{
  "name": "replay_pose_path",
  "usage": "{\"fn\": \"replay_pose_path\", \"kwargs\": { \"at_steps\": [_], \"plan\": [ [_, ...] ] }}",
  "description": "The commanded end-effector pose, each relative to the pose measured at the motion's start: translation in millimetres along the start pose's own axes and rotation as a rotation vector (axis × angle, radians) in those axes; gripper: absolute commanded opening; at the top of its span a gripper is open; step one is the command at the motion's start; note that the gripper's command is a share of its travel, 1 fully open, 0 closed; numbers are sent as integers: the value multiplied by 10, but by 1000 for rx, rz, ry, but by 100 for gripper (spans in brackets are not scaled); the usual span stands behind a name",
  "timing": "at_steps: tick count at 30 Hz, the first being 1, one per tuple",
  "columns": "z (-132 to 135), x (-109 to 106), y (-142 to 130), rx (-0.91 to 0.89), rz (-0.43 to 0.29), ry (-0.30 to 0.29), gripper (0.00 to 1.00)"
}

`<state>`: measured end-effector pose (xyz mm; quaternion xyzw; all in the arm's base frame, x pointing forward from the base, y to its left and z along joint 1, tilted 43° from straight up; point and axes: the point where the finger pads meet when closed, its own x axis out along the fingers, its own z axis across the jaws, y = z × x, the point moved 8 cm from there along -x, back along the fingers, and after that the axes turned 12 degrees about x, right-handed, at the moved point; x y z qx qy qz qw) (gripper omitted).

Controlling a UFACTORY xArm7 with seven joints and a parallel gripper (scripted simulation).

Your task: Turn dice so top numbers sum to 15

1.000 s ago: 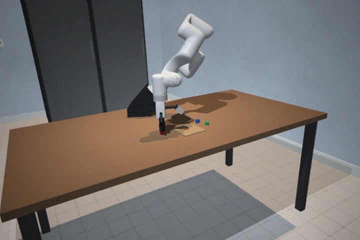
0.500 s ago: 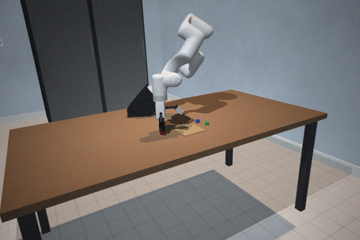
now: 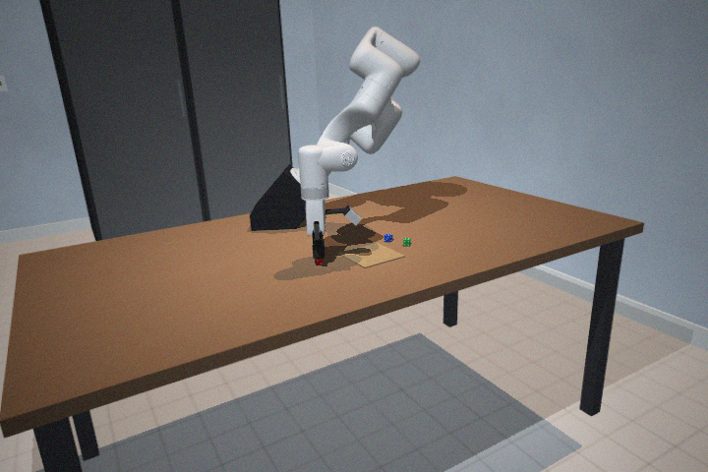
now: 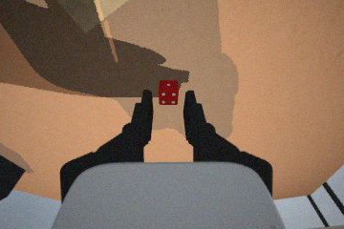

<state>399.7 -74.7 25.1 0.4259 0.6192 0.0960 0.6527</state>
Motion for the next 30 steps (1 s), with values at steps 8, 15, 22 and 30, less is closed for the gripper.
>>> {"fn": "replay_pose_path", "kwargs": {
  "at_steps": [8,15,22,30],
  "plan": [
    [12,-15,-6,1,-1,-4,36],
    [12,-15,-6,1,-1,-4,36],
    [12,-6,-6,1,-1,-4,36],
    [12,63,-6,1,-1,-4,36]
  ]
}}
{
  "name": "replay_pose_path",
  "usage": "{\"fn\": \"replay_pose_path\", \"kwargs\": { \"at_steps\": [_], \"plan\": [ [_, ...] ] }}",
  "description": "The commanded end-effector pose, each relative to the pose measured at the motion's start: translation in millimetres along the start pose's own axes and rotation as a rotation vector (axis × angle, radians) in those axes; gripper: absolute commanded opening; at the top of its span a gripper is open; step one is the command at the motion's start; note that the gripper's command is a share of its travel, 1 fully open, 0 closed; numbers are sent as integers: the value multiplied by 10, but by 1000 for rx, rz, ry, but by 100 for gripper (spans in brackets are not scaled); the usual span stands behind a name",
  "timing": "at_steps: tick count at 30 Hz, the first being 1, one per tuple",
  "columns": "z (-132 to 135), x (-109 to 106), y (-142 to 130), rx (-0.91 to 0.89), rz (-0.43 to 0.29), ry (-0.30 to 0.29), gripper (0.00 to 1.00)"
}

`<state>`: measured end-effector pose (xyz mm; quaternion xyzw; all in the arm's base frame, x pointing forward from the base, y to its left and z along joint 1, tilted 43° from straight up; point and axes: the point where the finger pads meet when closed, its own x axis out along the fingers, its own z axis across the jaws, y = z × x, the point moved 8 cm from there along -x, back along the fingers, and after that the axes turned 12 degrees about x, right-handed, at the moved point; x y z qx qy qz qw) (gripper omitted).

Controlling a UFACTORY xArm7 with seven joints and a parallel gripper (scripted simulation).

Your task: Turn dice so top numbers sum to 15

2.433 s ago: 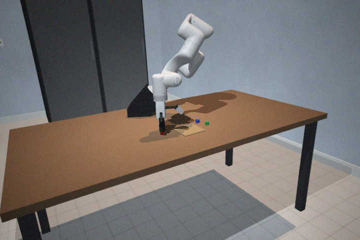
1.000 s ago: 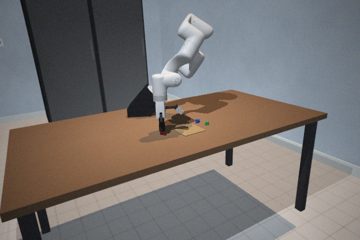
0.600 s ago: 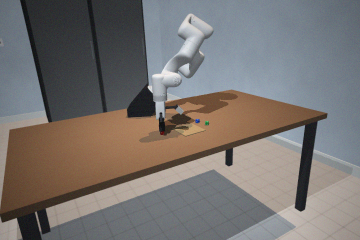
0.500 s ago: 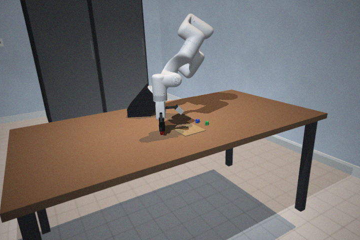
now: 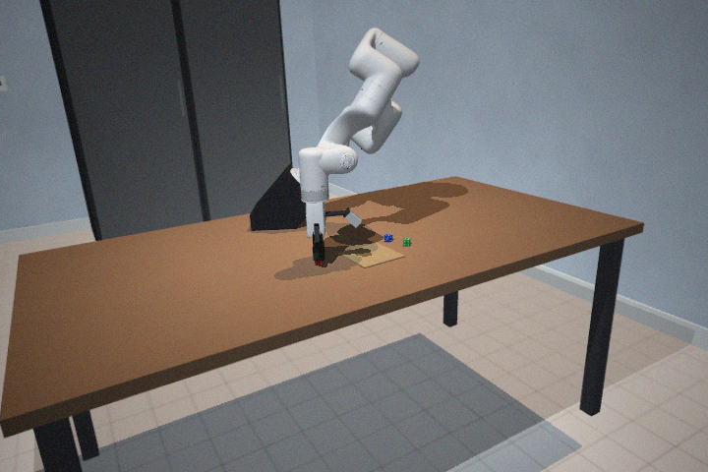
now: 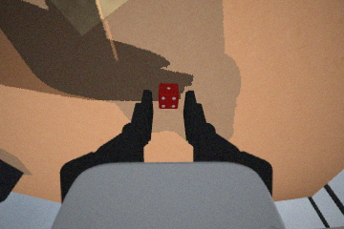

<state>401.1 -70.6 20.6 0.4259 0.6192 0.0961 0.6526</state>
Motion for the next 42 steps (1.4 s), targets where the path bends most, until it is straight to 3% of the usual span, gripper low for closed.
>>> {"fn": "replay_pose_path", "kwargs": {
  "at_steps": [1,14,42],
  "plan": [
    [13,0,-6,1,-1,-4,36],
    [13,155,-6,1,-1,-4,36],
    [13,163,-6,1,-1,-4,36]
  ]
}}
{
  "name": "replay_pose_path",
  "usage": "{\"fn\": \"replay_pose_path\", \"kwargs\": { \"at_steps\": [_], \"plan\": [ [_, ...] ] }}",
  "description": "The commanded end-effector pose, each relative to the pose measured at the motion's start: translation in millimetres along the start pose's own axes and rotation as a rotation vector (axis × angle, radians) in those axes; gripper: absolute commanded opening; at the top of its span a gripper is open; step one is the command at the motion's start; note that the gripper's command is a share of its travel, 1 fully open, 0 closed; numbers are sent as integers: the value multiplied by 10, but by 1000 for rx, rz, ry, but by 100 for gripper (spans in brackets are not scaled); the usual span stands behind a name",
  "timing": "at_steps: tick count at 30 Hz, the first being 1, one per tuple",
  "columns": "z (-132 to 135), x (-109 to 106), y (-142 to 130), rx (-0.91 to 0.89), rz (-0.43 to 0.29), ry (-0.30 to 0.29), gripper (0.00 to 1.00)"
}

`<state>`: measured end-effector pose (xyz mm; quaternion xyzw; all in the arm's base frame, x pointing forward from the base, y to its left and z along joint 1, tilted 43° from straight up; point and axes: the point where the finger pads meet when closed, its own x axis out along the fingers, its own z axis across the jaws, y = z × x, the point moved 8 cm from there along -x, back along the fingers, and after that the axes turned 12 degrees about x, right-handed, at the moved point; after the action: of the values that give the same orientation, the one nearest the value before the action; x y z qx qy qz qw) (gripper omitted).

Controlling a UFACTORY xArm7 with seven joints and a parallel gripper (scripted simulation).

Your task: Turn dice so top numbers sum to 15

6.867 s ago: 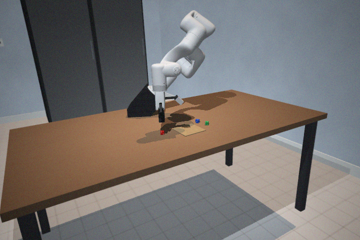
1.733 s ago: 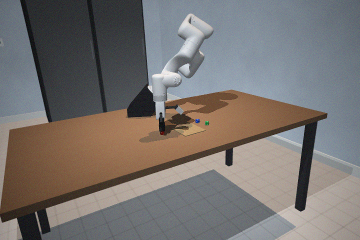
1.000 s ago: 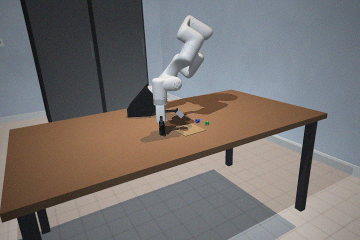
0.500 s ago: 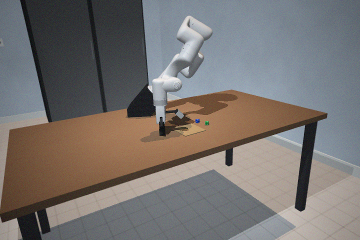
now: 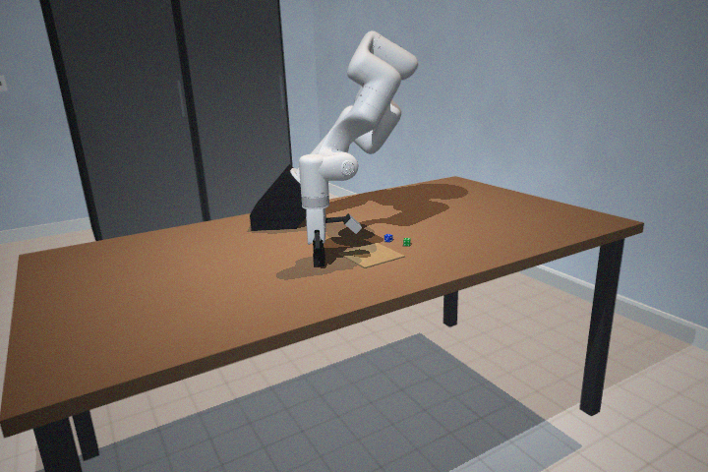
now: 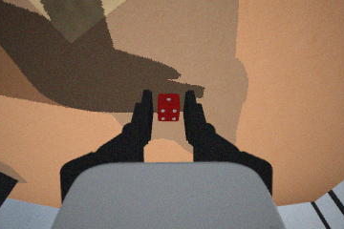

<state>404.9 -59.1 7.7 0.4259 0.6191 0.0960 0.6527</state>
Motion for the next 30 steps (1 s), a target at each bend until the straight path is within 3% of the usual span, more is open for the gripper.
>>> {"fn": "replay_pose_path", "kwargs": {
  "at_steps": [1,13,14,30],
  "plan": [
    [12,-15,-6,1,-1,-4,36],
    [12,-15,-6,1,-1,-4,36],
    [12,-15,-6,1,-1,-4,15],
    [12,-15,-6,1,-1,-4,15]
  ]
}}
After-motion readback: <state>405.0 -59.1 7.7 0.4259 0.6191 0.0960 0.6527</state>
